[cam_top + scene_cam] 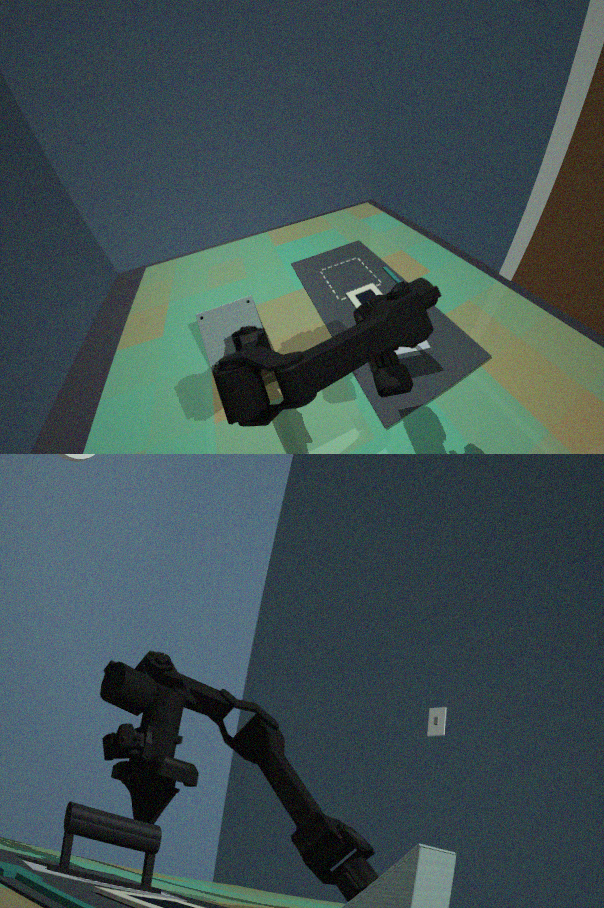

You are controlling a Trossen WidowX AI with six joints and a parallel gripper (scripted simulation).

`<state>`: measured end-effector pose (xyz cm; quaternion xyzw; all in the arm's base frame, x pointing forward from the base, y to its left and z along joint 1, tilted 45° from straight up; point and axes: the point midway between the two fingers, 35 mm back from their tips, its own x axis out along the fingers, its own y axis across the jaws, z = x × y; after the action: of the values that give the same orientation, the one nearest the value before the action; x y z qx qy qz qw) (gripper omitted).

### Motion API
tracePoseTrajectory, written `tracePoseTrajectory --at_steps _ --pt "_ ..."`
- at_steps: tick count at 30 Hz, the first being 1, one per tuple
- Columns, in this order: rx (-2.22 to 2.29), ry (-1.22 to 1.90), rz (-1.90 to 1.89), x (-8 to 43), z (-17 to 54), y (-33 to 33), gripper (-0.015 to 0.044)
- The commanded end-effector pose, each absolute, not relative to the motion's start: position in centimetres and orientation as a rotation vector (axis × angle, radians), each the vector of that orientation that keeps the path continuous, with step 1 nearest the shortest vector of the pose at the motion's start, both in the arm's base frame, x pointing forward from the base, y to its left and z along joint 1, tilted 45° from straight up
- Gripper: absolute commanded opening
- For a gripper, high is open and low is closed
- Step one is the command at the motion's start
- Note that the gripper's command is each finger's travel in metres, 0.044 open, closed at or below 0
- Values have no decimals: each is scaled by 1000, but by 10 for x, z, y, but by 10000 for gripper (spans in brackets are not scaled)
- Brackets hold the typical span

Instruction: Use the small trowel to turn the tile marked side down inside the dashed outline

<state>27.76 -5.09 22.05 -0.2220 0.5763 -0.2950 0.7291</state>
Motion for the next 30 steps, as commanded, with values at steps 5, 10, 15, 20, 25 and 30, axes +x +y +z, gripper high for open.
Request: tracePoseTrajectory --at_steps 5,10,15,20,25,30 --pt "-489 1270 -650 278 221 -51 100" --pt "-489 1270 -650 278 221 -51 100" --pt "-489 1270 -650 278 221 -51 21" --pt "-489 1270 -650 278 221 -51 0" --pt "-489 1270 -650 278 221 -51 0" --pt "-489 1270 -650 278 221 -51 0"
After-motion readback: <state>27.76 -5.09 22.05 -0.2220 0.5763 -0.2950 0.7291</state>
